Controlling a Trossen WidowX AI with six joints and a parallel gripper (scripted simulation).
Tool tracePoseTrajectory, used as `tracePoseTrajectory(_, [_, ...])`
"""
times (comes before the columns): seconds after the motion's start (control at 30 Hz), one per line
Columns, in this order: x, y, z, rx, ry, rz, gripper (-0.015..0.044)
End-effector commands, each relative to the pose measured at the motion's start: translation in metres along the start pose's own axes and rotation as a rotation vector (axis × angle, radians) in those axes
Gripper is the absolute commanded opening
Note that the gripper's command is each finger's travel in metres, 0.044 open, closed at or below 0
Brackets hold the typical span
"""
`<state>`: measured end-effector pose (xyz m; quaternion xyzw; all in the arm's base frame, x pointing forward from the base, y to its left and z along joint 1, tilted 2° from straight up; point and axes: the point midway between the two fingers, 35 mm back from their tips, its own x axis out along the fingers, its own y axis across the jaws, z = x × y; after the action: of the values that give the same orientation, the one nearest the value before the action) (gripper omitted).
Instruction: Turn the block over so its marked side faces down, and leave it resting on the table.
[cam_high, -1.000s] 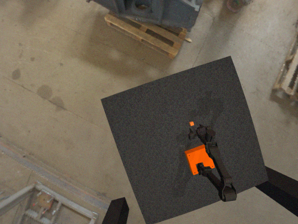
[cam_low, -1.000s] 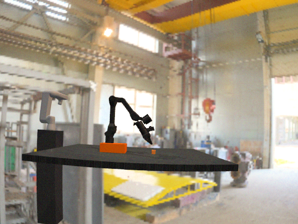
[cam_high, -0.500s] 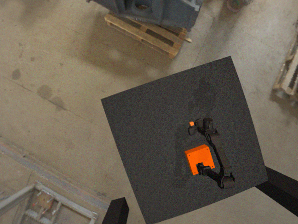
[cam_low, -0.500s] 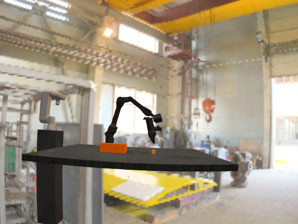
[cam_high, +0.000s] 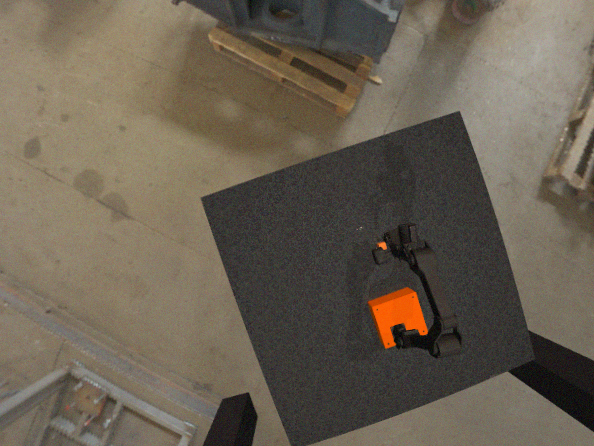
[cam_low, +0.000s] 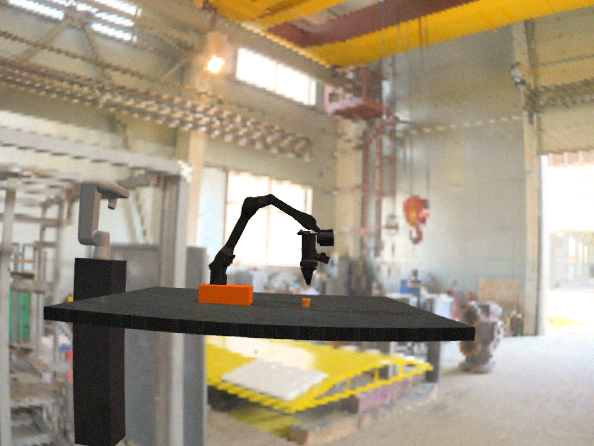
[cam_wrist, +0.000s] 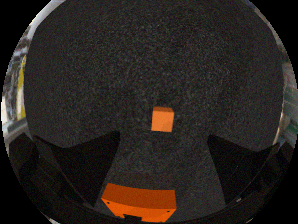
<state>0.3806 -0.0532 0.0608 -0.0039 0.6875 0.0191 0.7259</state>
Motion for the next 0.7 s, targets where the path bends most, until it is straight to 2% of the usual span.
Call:
tracePoseTrajectory(0.0, [0.027,0.0,-0.005,0.005,0.027,-0.002,0.044])
tracePoseTrajectory(0.67, [0.056,0.0,-0.005,0.005,0.027,-0.001,0.044])
